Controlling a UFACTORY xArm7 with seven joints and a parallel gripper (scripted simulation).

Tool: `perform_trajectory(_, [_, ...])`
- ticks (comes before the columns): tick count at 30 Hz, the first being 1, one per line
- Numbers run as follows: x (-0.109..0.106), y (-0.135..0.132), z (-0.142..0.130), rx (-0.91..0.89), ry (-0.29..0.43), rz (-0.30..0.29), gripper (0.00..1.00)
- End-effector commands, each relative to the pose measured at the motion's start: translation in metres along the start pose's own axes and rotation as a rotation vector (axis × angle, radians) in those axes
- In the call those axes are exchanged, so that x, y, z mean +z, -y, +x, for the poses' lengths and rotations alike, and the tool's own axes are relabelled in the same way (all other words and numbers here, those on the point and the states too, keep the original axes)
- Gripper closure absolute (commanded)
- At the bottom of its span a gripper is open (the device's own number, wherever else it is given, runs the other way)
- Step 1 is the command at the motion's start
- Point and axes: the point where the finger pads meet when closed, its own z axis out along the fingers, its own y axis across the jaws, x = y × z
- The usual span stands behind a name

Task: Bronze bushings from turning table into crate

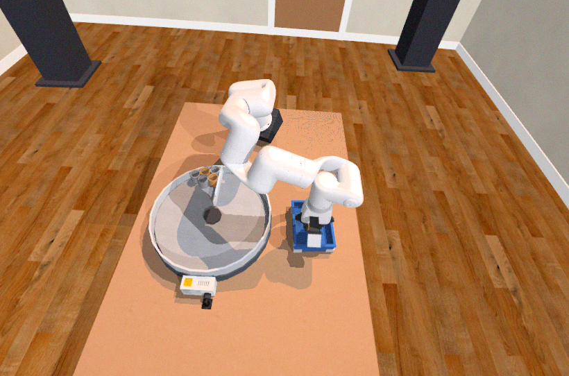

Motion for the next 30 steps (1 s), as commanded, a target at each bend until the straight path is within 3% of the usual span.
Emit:
perform_trajectory(1, [-0.0012,0.0011,0.0007,0.000,-0.003,0.003,1.00])
perform_trajectory(16, [-0.0011,0.0011,0.0007,0.000,-0.003,0.003,1.00])
perform_trajectory(17, [-0.0011,0.0011,0.0007,0.000,-0.003,0.003,0.52])
perform_trajectory(30, [-0.0011,0.0011,0.0007,0.000,-0.003,0.003,0.52])
